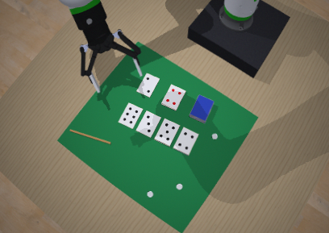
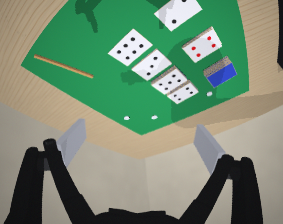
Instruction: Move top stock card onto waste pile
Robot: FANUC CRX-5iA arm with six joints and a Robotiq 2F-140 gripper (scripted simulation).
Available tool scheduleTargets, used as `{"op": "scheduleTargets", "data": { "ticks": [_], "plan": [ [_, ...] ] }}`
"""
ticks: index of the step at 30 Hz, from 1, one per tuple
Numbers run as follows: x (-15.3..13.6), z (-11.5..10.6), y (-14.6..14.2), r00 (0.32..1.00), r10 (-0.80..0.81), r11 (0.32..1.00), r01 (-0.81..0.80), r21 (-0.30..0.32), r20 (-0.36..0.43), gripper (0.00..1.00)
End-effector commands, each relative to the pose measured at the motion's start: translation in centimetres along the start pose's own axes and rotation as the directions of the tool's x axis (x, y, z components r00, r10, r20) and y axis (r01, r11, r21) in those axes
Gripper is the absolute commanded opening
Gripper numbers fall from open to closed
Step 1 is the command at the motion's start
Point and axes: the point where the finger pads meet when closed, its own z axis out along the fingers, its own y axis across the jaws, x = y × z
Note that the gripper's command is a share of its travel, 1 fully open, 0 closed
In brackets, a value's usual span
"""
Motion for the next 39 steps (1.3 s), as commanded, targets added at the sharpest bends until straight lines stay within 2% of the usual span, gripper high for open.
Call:
{"op": "scheduleTargets", "data": {
  "ticks": [1,2,3,4,6,7,9,10,12,13,14,15,17,18,20,21,23,24,26,27,31,36,38,39],
  "plan": [
    [-1.2,5.3,4.4,0.962,-0.257,0.966,0.255,-0.042,-0.095,1.00],
    [-1.2,5.4,4.5,0.945,-0.307,0.952,0.303,-0.054,-0.112,1.00],
    [-1.3,6.9,6.2,0.926,-0.357,0.933,0.349,-0.082,-0.119,1.00],
    [-1.3,7.3,6.6,0.904,-0.406,0.913,0.396,-0.098,-0.133,1.00],
    [-1.3,7.3,6.6,0.904,-0.406,0.913,0.396,-0.098,-0.133,1.00],
    [-1.4,9.1,8.6,0.825,-0.544,0.838,0.522,-0.160,-0.156,1.00],
    [-1.4,9.1,8.6,0.774,-0.610,0.791,0.583,-0.184,-0.170,1.00],
    [-1.3,10.6,10.7,0.743,-0.649,0.758,0.615,-0.216,-0.162,1.00],
    [-1.3,10.6,10.7,0.660,-0.731,0.681,0.688,-0.251,-0.171,1.00],
    [-1.2,12.0,12.6,0.619,-0.769,0.636,0.718,-0.282,-0.160,1.00],
    [-1.2,12.0,12.6,0.573,-0.804,0.592,0.747,-0.301,-0.159,1.00],
    [-1.0,13.2,14.3,0.528,-0.837,0.544,0.772,-0.328,-0.146,1.00],
    [-1.0,13.2,14.3,0.430,-0.893,0.448,0.816,-0.365,-0.134,1.00],
    [-0.7,14.2,16.0,0.384,-0.916,0.397,0.831,-0.390,-0.115,1.00],
    [-0.7,14.2,16.0,0.277,-0.956,0.290,0.858,-0.423,-0.095,1.00],
    [-0.5,15.1,17.5,0.227,-0.971,0.235,0.865,-0.444,-0.071,1.00],
    [-0.5,15.1,17.5,0.227,-0.971,0.235,0.865,-0.444,-0.071,1.00],
    [-0.3,15.8,18.8,0.070,-0.997,0.070,0.870,-0.488,-0.017,1.00],
    [-0.3,15.8,18.8,-0.007,-1.000,-0.009,0.864,-0.503,0.007,1.00],
    [-0.1,16.5,20.0,-0.049,-0.998,-0.060,0.855,-0.514,0.034,1.00],
    [0.3,17.5,21.9,-0.258,-0.957,-0.289,0.789,-0.542,0.135,1.00],
    [0.6,18.4,23.8,-0.485,-0.832,-0.548,0.642,-0.537,0.269,1.00],
    [0.7,18.7,24.5,-0.563,-0.761,-0.639,0.565,-0.522,0.323,1.00],
    [0.7,18.7,24.5,-0.563,-0.761,-0.639,0.565,-0.522,0.323,1.00]
  ]
}}
